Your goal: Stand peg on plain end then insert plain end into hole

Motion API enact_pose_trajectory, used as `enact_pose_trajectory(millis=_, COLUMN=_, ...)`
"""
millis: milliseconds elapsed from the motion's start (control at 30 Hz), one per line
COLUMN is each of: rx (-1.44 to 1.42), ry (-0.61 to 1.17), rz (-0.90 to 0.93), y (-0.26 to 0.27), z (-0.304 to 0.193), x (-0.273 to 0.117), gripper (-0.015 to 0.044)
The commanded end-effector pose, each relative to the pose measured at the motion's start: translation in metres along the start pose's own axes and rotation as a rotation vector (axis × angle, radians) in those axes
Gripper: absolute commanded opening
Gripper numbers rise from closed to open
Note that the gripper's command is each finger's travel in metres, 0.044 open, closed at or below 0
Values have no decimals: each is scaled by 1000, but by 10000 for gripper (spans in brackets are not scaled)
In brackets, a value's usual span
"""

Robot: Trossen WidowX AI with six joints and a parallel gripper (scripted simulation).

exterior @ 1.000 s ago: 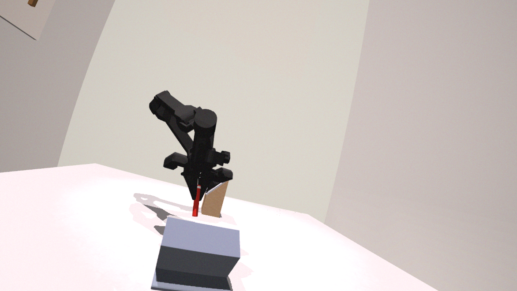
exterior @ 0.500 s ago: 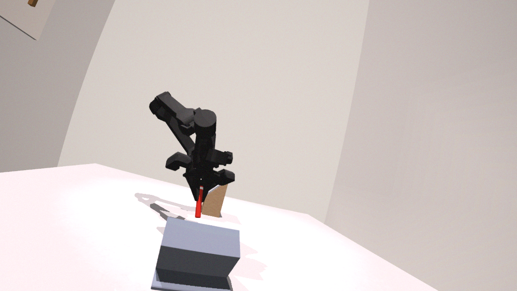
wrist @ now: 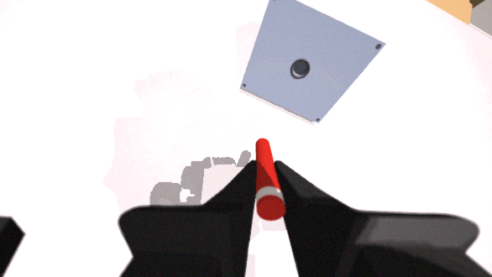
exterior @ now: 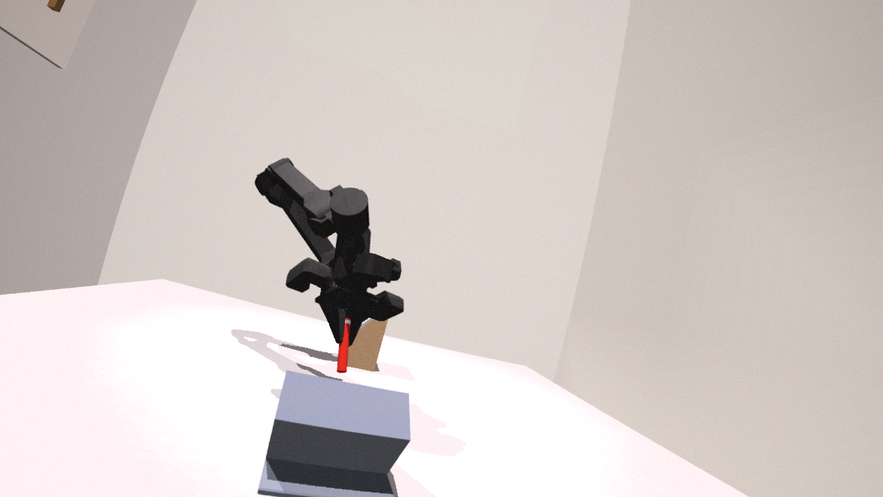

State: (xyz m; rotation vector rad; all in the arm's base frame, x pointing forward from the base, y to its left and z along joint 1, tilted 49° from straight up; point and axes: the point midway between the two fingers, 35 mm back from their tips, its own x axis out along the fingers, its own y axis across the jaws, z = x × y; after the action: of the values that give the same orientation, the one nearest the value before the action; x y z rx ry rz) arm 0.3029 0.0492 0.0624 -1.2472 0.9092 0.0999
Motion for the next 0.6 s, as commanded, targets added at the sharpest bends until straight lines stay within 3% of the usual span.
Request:
enact_pose_trajectory(millis=0, rx=-13, ry=-16, rz=-5, y=2, z=1, x=1, gripper=0)
enact_pose_trajectory(millis=567, rx=-38, ry=-89, rz=-56, y=0, z=10, x=3, gripper=0)
